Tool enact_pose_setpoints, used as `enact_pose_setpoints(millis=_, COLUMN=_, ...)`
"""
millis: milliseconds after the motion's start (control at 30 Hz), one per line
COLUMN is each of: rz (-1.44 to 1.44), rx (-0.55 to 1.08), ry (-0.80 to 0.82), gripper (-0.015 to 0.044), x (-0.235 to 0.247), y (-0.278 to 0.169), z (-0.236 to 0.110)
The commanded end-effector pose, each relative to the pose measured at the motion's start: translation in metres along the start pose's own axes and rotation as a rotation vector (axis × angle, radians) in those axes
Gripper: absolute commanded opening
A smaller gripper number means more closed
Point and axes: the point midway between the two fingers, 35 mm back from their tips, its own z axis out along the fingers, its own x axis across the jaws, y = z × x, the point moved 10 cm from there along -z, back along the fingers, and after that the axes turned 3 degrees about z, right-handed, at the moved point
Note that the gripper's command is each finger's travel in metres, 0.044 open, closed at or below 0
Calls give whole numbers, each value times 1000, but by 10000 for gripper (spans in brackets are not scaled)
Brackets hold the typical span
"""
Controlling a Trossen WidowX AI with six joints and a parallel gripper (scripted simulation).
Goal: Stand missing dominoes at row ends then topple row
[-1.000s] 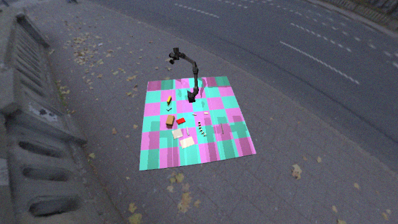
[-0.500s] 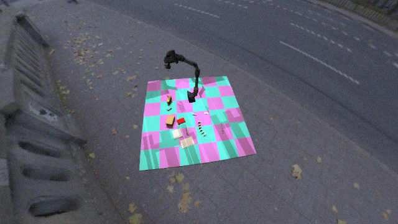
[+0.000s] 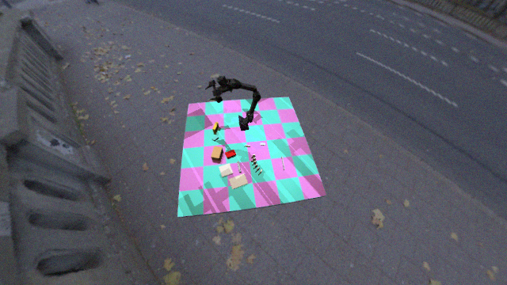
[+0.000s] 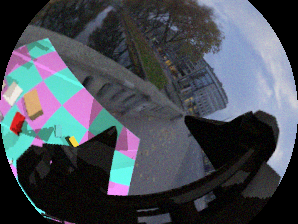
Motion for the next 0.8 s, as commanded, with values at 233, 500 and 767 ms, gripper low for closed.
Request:
enact_pose_setpoints(millis=233, rz=-415, rx=-240, ry=231, gripper=440, x=127, y=73, z=-63)
enact_pose_setpoints(millis=500, rz=-715, rx=-388, ry=410, gripper=440, x=226, y=89, z=-113)
enact_pose_setpoints(millis=767, rz=-1024, rx=-515, ry=611, gripper=440, x=322, y=73, z=-164)
